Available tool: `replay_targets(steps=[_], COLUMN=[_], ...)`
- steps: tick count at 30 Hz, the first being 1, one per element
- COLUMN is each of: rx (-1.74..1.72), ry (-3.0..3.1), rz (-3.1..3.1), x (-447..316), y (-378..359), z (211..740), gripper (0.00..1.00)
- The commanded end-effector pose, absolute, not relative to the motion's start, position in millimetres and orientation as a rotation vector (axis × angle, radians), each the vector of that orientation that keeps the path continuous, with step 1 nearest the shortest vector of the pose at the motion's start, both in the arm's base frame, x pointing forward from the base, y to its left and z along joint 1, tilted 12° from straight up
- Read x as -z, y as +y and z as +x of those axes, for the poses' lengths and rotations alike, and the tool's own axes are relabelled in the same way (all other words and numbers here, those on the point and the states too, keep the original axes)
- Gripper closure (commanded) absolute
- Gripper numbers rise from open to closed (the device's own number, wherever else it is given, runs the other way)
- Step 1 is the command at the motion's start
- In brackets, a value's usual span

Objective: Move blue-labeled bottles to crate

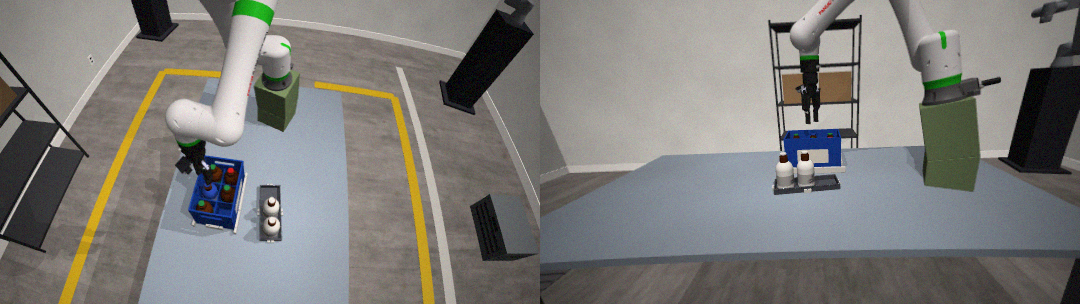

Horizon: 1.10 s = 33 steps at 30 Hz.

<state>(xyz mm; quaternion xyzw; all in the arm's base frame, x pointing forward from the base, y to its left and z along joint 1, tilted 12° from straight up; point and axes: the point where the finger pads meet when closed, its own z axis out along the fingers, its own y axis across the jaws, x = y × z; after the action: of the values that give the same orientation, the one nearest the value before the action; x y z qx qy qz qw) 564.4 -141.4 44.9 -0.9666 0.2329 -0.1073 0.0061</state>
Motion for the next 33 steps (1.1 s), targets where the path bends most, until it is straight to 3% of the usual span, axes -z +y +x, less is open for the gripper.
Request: replay_targets(steps=[1,10,11,33], rx=[0.339,0.339,0.339,0.339], ry=[0.728,0.728,0.728,0.728], rz=[-3.025,-3.025,-3.025,-3.025], x=[-49.3,-50.6,-50.6,-50.6], y=[-141.5,-141.5,-141.5,-141.5], z=[564.3,564.0,564.0,564.0], gripper=[0.56,0.56,0.9,0.9])
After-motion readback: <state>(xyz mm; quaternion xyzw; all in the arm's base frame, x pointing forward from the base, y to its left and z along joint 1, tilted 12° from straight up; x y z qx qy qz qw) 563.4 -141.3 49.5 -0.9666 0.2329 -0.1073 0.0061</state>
